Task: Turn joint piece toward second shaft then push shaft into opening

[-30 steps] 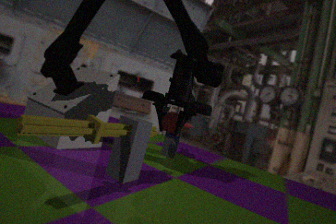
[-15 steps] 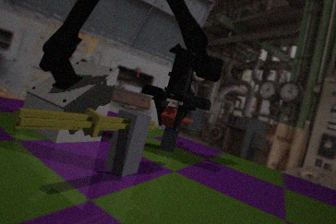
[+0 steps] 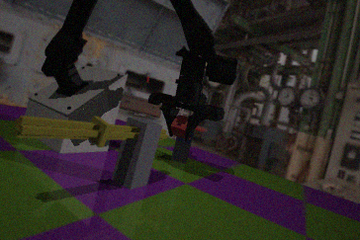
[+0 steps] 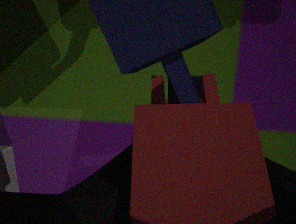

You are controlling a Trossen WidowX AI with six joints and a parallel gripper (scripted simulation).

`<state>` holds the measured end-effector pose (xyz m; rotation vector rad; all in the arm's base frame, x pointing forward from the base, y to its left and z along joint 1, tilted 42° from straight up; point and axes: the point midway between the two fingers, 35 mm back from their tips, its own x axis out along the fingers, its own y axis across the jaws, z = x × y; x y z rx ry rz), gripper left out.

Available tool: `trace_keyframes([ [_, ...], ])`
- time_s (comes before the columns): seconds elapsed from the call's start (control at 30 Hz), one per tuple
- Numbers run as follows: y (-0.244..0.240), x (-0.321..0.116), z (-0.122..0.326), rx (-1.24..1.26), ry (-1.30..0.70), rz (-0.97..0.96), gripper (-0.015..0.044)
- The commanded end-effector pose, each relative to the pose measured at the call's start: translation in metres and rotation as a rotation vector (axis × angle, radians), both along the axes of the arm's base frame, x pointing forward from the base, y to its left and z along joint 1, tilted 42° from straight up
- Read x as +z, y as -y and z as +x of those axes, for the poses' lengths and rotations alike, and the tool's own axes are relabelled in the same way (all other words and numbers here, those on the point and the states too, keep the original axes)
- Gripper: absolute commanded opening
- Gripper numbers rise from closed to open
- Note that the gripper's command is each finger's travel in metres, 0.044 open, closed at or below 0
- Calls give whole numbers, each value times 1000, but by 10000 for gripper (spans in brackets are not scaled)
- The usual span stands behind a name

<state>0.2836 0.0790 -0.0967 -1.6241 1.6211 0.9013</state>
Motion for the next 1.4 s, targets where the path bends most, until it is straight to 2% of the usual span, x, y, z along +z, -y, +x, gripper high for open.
trace_keyframes([
  [0.0,3,-1,0,-9,4,72,0],
  [1.23,4,-1,0,-5,4,99,0],
  [1.37,4,-1,0,-5,4,99,105],
])
